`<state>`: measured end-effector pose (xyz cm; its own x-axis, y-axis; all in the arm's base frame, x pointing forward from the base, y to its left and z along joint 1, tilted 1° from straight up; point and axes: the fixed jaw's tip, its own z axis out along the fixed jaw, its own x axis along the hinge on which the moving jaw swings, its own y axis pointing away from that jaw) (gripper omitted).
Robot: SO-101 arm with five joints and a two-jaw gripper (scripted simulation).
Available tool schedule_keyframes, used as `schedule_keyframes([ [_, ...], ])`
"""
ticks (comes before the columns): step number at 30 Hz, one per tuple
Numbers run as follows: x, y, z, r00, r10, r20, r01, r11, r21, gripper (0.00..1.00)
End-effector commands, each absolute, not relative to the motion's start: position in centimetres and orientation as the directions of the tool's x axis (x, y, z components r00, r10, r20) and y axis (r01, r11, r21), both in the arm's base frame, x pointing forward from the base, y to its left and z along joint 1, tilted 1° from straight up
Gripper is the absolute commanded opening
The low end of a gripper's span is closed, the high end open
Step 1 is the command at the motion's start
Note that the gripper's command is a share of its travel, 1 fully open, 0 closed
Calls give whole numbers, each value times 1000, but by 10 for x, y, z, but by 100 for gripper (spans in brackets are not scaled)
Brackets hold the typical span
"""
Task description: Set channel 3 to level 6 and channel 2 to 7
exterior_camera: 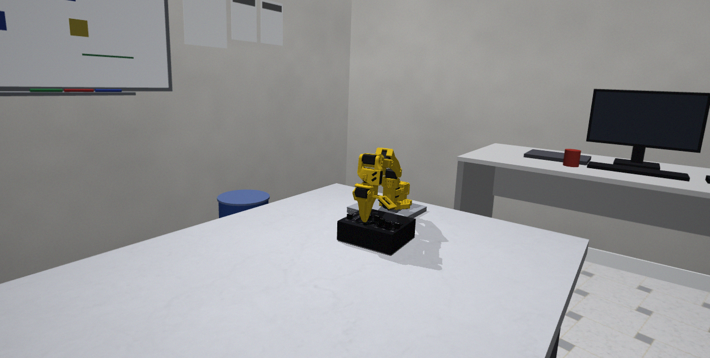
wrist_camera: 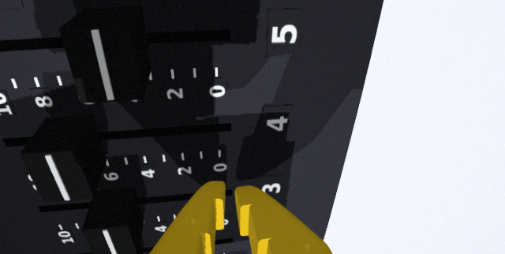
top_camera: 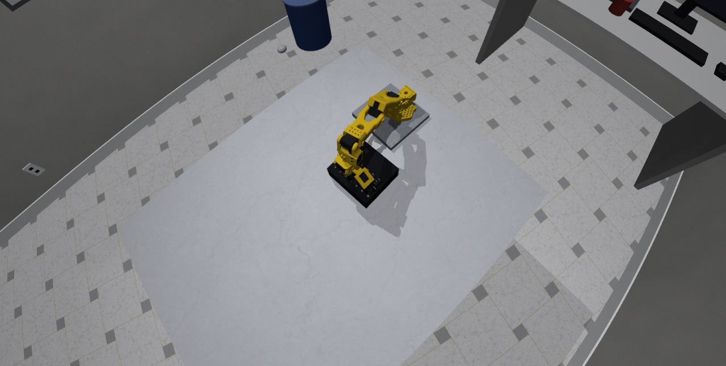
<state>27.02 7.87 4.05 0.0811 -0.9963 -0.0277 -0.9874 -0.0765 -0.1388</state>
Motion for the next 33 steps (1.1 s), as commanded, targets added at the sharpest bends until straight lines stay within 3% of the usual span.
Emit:
schedule_keyframes([
  [1, 262, 74, 29, 79, -997, -13, -995, -78, -66, 0],
  [33, 261, 73, 45, 79, -997, -19, -992, -77, -100, 0],
])
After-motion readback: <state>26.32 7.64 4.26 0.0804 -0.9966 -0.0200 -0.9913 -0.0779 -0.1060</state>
